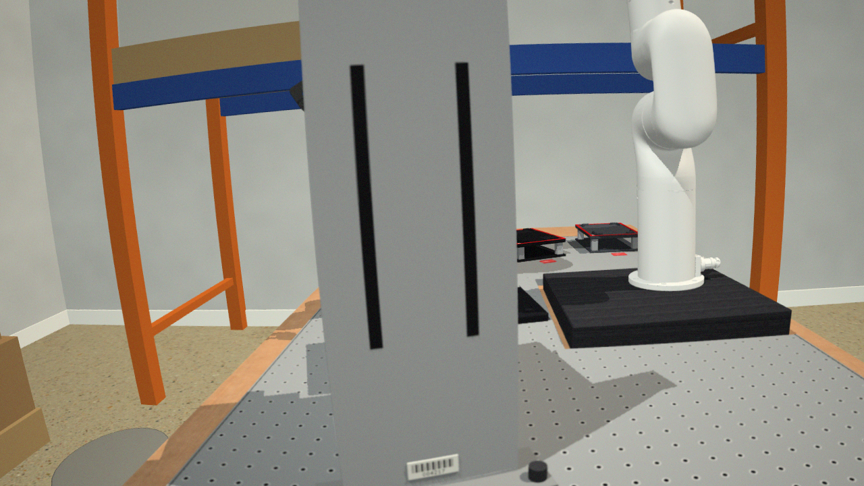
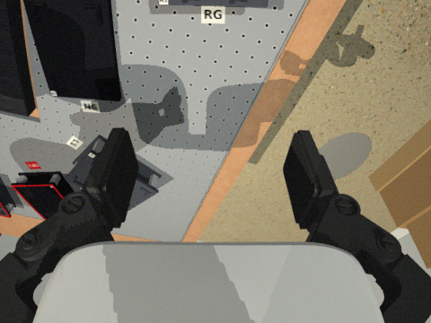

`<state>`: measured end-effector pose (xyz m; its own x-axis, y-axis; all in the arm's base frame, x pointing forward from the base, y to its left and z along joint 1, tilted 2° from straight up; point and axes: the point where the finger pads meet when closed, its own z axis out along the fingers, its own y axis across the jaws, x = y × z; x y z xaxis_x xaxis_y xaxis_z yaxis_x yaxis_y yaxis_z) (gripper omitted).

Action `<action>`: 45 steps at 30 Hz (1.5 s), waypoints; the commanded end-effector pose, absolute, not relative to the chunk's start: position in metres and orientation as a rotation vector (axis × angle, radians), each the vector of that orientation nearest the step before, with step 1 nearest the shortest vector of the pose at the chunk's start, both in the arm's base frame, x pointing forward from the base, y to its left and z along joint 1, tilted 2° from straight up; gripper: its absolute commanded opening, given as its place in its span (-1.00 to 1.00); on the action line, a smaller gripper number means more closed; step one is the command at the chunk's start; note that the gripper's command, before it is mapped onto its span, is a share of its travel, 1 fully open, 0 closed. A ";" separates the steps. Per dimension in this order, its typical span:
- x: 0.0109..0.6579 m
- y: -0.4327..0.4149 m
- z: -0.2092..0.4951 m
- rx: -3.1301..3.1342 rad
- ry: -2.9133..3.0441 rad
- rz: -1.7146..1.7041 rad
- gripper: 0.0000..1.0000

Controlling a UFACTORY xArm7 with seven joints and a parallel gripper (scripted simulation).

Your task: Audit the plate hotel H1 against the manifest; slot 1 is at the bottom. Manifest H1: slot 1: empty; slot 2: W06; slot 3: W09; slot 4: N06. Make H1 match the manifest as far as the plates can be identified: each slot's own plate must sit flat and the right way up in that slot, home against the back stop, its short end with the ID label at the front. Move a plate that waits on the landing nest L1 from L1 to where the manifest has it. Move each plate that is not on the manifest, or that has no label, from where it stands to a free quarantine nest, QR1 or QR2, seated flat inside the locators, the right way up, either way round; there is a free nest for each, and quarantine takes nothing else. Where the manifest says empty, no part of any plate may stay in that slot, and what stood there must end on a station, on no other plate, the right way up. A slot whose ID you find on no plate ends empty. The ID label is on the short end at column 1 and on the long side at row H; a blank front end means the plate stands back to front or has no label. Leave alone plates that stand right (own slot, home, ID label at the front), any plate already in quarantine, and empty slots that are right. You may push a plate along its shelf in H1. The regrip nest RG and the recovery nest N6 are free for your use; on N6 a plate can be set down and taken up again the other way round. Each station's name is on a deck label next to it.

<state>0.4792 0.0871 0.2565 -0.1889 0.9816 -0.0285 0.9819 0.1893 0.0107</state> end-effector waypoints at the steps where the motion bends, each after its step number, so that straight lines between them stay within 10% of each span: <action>1: 0.480 0.087 0.259 1.980 2.398 -0.010 1.00; 45: 0.481 0.086 0.207 1.980 2.398 -0.010 1.00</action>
